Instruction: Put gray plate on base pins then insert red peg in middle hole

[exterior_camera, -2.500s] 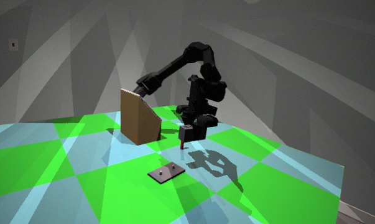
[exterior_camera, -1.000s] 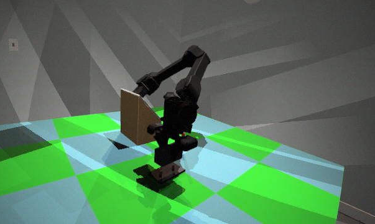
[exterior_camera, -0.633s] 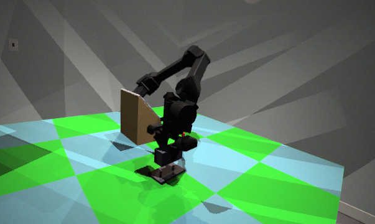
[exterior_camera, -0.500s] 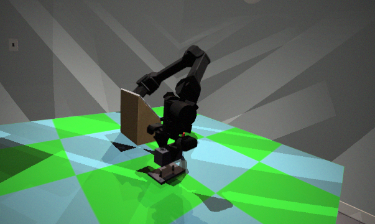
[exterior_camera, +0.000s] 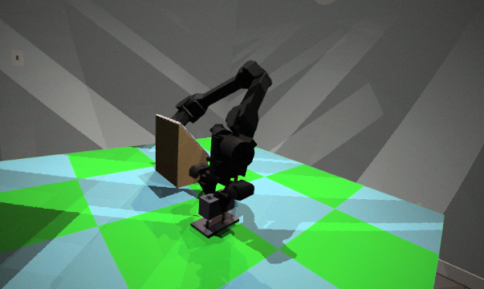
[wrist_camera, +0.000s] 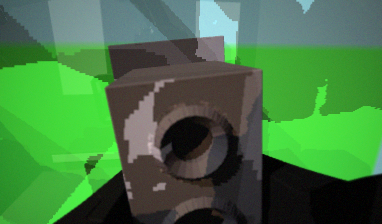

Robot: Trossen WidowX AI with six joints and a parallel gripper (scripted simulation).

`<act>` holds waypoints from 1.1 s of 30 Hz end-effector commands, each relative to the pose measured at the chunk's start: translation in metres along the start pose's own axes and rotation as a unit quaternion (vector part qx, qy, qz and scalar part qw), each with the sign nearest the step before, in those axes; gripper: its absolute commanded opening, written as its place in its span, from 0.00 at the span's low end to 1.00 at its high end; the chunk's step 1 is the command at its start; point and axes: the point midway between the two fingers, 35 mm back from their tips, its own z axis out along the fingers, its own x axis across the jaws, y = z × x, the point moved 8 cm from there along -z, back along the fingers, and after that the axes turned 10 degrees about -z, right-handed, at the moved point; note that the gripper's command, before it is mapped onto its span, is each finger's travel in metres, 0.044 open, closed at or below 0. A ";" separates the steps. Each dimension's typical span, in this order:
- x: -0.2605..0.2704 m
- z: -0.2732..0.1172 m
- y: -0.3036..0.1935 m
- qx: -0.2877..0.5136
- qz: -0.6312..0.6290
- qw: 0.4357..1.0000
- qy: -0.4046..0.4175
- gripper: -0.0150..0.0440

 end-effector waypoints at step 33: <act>0.001 0.023 0.000 0.001 0.002 1.000 0.001 0.57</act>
